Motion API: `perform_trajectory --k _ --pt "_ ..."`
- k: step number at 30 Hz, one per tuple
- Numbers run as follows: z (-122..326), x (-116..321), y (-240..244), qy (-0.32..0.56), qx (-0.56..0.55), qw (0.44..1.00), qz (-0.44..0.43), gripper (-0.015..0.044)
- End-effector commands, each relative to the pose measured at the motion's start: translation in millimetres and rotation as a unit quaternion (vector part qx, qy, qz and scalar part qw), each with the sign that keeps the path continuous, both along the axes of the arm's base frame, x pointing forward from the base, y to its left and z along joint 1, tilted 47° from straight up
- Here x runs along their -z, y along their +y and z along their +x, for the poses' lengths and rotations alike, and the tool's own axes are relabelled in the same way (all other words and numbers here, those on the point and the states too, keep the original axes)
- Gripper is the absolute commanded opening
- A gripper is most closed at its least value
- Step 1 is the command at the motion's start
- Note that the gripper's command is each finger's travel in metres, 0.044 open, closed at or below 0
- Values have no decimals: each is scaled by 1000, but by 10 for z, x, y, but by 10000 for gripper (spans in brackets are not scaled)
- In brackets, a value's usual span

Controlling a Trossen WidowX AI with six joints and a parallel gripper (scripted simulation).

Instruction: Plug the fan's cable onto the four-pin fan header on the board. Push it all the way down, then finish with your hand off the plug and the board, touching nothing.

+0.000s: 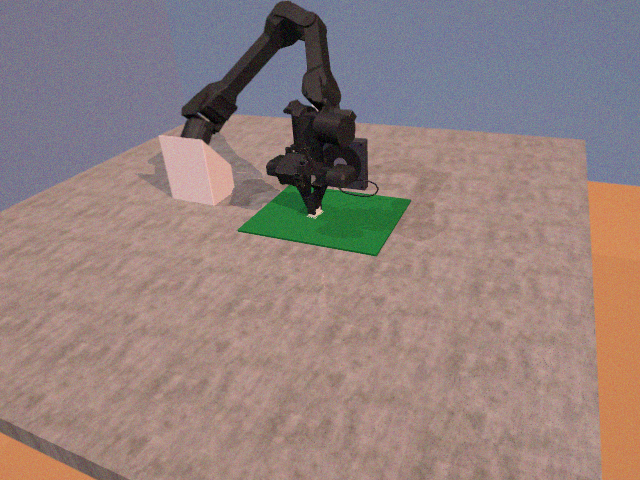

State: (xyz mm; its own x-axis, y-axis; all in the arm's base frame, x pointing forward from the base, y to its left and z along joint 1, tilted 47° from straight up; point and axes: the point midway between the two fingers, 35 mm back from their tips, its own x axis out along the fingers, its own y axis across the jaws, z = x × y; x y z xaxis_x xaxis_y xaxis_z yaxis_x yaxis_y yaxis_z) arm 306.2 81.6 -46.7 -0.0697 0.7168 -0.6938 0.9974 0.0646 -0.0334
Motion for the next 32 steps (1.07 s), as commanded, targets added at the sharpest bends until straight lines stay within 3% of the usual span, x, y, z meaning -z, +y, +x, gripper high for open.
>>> perform_trajectory --k 1,6,14,23,32 --pt "1 -2 -1 0 0 1000 0 131" --pt "1 -2 -1 0 0 1000 0 260" --pt "41 -379 -401 1 2 1000 1 260" --pt "49 -363 -418 1 2 1000 0 260" --pt "194 458 -1219 -1 2 1000 -3 260"
